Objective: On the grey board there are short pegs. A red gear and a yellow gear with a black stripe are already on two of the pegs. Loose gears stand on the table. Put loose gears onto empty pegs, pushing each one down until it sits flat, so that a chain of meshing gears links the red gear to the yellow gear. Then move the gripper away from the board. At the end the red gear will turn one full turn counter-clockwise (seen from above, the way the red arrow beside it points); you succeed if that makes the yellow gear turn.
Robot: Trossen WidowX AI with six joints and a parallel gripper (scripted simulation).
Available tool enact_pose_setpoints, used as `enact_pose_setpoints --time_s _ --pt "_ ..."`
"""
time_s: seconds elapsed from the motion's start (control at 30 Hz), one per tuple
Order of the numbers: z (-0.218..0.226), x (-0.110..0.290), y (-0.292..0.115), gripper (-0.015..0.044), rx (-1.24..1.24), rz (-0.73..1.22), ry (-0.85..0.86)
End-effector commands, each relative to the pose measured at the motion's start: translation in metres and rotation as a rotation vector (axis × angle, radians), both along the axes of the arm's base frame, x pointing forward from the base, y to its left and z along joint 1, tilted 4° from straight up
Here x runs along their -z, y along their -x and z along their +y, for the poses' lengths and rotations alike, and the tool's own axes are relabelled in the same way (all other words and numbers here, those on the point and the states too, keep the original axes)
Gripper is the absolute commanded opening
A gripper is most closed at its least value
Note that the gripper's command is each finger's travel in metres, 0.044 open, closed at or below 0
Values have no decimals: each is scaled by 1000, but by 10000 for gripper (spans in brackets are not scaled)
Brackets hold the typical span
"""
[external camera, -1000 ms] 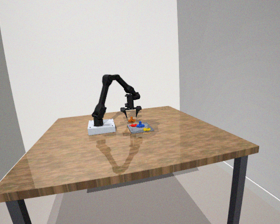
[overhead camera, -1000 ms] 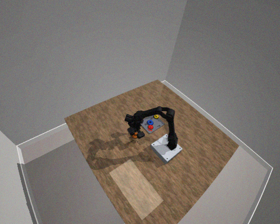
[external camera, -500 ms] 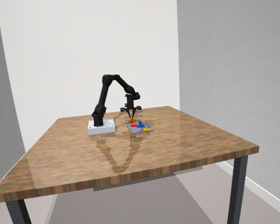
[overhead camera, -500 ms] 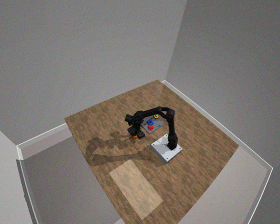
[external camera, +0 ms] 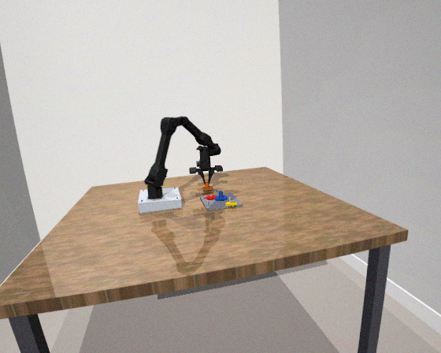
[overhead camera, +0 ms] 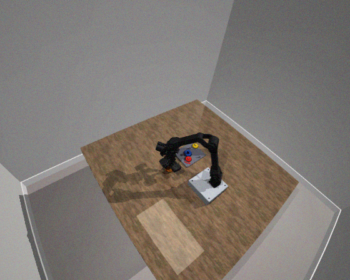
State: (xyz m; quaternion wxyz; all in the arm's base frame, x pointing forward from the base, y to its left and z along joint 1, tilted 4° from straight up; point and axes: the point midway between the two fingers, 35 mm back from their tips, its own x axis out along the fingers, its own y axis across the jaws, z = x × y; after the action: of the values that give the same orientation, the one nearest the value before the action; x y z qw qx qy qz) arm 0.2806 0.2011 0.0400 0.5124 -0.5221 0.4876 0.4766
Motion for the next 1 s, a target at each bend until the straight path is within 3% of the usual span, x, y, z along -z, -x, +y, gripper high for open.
enact_pose_setpoints --time_s 0.0,0.97 --pt "2 -12 -3 0 -2 -11 -5" --pt "4 -90 5 0 -2 -10 -6"
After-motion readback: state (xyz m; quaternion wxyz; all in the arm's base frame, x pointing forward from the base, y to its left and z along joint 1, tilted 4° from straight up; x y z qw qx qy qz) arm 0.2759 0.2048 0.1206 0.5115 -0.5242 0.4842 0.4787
